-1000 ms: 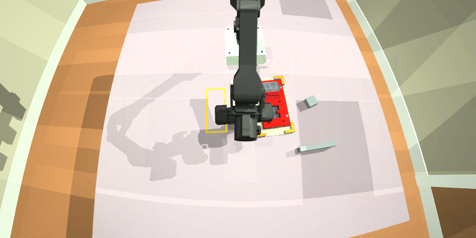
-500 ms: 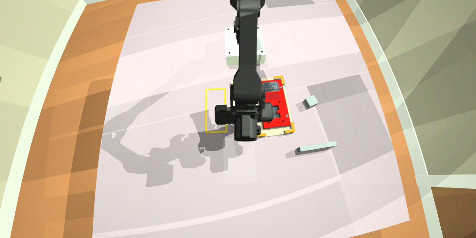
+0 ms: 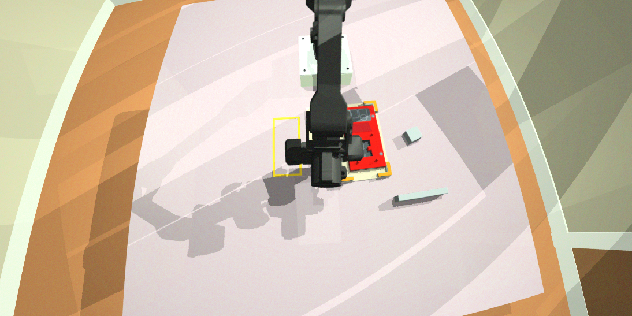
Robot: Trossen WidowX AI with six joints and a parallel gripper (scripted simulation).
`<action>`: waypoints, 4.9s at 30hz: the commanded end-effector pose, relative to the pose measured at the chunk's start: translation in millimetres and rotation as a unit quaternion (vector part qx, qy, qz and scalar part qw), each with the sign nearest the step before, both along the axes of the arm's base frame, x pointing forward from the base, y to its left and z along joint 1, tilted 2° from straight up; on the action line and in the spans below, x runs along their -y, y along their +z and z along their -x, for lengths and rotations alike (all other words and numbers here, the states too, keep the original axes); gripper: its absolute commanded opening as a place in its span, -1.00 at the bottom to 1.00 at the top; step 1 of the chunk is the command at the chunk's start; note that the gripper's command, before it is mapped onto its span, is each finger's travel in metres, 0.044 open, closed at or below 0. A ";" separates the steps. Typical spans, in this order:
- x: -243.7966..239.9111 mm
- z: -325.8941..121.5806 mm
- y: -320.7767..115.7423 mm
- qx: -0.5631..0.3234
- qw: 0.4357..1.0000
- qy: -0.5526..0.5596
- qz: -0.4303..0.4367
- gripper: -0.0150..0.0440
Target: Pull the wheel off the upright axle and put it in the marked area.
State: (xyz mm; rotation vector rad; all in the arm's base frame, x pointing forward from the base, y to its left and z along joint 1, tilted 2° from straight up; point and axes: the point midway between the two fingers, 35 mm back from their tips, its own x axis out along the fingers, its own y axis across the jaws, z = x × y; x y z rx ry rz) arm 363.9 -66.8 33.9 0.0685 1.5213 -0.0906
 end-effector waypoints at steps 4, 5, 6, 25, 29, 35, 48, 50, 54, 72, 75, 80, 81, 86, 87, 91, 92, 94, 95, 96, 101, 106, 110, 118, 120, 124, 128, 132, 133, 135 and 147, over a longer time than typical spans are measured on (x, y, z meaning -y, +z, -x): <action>-0.1 0.4 6.3 0.002 1.000 0.000 0.000 -0.49; -0.1 0.5 6.6 0.002 1.000 0.000 0.000 -0.49; -0.2 0.5 7.0 0.002 1.000 0.000 0.000 -0.49; -0.2 0.7 13.2 0.003 1.000 -0.001 0.000 -0.49; -0.3 0.7 14.6 0.003 1.000 -0.001 0.000 -0.49; -0.3 0.8 16.5 0.004 1.000 -0.001 0.000 -0.49; -0.4 1.1 20.8 0.004 1.000 -0.001 0.000 -0.49; -0.4 1.1 21.5 0.004 1.000 -0.001 0.000 -0.49; -0.4 1.2 22.8 0.005 1.000 -0.001 0.000 -0.49; -0.6 1.7 28.8 0.006 1.000 -0.001 0.000 -0.49; -0.6 1.7 30.3 0.006 1.000 -0.001 0.000 -0.49; -0.8 2.8 44.6 0.006 1.000 -0.001 0.001 -0.49; -0.9 3.6 49.8 0.006 1.000 -0.001 0.001 -0.49; -1.4 6.7 59.0 0.006 1.000 -0.001 0.001 -0.49; -0.4 6.4 51.5 0.003 1.000 0.000 0.001 -0.49; 15.2 14.5 52.6 0.003 1.000 0.000 0.001 -0.49; 19.8 17.1 52.8 0.003 1.000 0.000 0.001 -0.49; 28.8 22.5 53.4 0.003 1.000 0.000 0.002 -0.49; 33.2 25.2 53.6 0.003 1.000 0.000 0.002 -0.49; 37.6 28.1 53.9 0.003 1.000 0.000 0.002 -0.49; 58.5 43.1 55.0 0.003 1.000 -0.001 0.003 -0.49; 77.7 59.4 55.8 0.003 1.000 -0.001 0.004 -0.49; 91.9 73.3 56.4 0.003 1.000 -0.001 0.005 -0.49; 97.1 78.0 49.2 0.003 1.000 -0.001 0.005 -0.49; 97.3 77.7 42.8 0.003 1.000 -0.001 0.005 -0.49; 97.5 77.3 35.2 0.003 1.000 -0.001 0.005 -0.49; 98.8 74.9 18.9 0.003 1.000 -0.001 0.005 -0.49; 100.0 72.6 -8.9 0.003 1.000 -0.001 0.005 -0.49; 100.1 72.5 -16.2 0.003 1.000 -0.001 0.005 -0.49; 100.0 72.6 -30.9 0.003 1.000 -0.001 0.005 -0.49; 99.3 75.2 -44.1 -0.003 1.000 -0.003 0.004 -0.05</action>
